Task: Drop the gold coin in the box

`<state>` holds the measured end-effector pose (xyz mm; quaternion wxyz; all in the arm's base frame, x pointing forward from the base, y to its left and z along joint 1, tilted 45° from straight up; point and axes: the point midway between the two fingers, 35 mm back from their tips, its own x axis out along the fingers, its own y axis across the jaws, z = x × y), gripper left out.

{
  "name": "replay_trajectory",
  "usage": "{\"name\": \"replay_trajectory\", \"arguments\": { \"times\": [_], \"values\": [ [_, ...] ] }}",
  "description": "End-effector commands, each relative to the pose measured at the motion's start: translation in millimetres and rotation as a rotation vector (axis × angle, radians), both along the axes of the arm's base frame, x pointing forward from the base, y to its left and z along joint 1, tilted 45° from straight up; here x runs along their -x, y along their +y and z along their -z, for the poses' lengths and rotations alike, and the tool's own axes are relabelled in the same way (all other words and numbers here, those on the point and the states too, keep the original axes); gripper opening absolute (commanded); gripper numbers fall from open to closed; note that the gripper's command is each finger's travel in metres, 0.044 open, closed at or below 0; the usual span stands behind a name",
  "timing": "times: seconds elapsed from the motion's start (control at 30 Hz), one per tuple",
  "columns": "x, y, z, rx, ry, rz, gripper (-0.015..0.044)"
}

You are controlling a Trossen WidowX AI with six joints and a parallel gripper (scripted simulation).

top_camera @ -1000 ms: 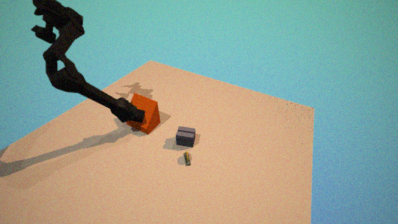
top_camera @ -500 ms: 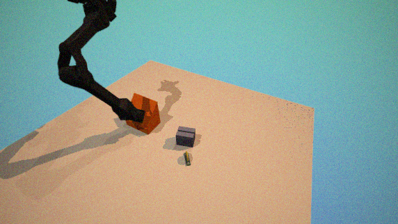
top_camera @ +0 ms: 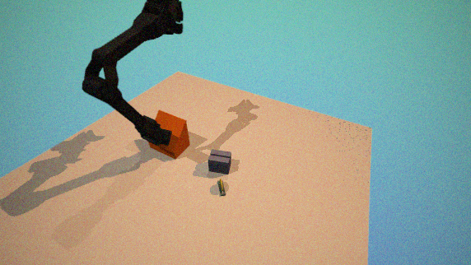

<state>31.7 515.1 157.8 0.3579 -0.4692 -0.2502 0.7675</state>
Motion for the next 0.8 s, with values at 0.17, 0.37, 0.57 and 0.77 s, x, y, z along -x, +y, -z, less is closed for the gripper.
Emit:
{"name": "replay_trajectory", "arguments": {
  "times": [0.17,0.37,0.57,0.77],
  "values": [
    [-138.0,-52.1,42.6,0.32,0.302,0.719,0.0161],
    [-218.1,-120.3,67.5,0.454,0.506,1.262,0.0161],
    [-276.6,-206.8,83.6,0.501,0.678,1.803,0.0161],
    [-303.1,-277.3,89.1,0.484,0.777,2.177,0.0161]
  ]
}}
